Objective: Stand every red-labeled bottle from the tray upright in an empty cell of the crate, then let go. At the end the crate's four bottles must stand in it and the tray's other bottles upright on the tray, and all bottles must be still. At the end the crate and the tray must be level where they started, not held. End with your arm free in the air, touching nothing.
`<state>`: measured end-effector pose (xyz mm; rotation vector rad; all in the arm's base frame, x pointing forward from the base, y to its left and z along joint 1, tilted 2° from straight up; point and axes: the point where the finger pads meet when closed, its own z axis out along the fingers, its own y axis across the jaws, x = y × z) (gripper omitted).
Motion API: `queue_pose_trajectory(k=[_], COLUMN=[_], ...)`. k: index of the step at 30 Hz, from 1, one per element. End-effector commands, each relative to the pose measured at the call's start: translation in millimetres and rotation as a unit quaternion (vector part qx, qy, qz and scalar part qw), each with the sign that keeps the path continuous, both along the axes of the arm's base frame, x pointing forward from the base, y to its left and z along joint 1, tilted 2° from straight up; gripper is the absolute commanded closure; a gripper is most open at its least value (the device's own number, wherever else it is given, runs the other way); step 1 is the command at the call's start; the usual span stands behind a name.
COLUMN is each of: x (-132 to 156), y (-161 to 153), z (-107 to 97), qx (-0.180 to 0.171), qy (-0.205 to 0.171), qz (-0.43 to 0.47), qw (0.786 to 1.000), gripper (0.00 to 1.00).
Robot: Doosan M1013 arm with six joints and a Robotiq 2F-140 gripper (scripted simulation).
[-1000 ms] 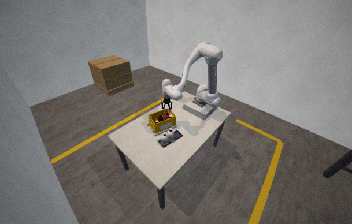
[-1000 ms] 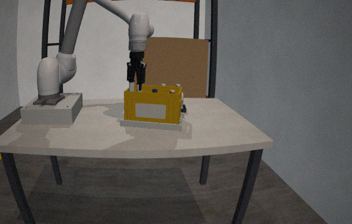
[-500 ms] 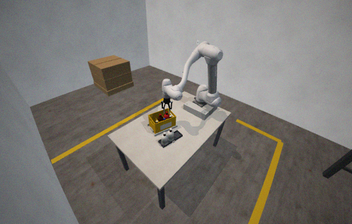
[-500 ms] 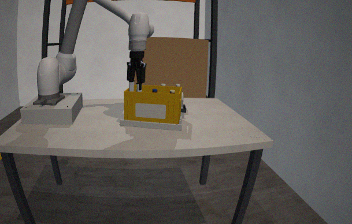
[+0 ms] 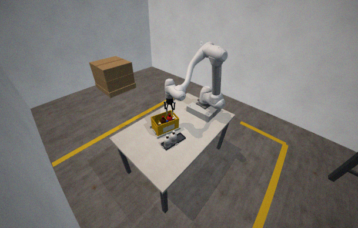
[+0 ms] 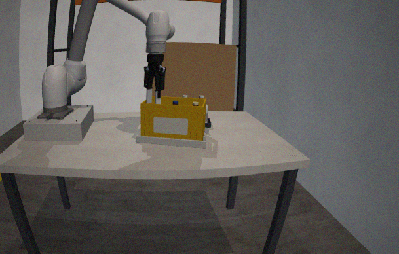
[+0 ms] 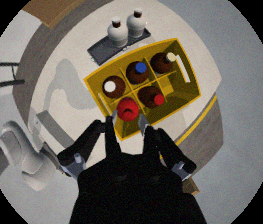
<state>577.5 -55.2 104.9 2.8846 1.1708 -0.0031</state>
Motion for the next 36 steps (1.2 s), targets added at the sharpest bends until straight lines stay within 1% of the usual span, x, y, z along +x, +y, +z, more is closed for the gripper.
queue_pose_trajectory(k=[1, 3, 18, 20, 29, 36], x=[0, 0, 0, 0, -1, -1], y=[0, 0, 1, 1, 2, 2], z=[6, 6, 44, 44, 59, 64], qx=[0.000, 0.000, 0.000, 0.000, 0.000, 0.000], qy=[0.000, 0.000, 0.000, 0.000, 0.000, 0.000], qz=[0.000, 0.000, 0.000, 0.000, 0.000, 0.000], qw=[1.000, 1.000, 1.000, 1.000, 1.000, 1.000], gripper=[0.62, 0.62, 0.62, 0.62, 0.62, 0.62])
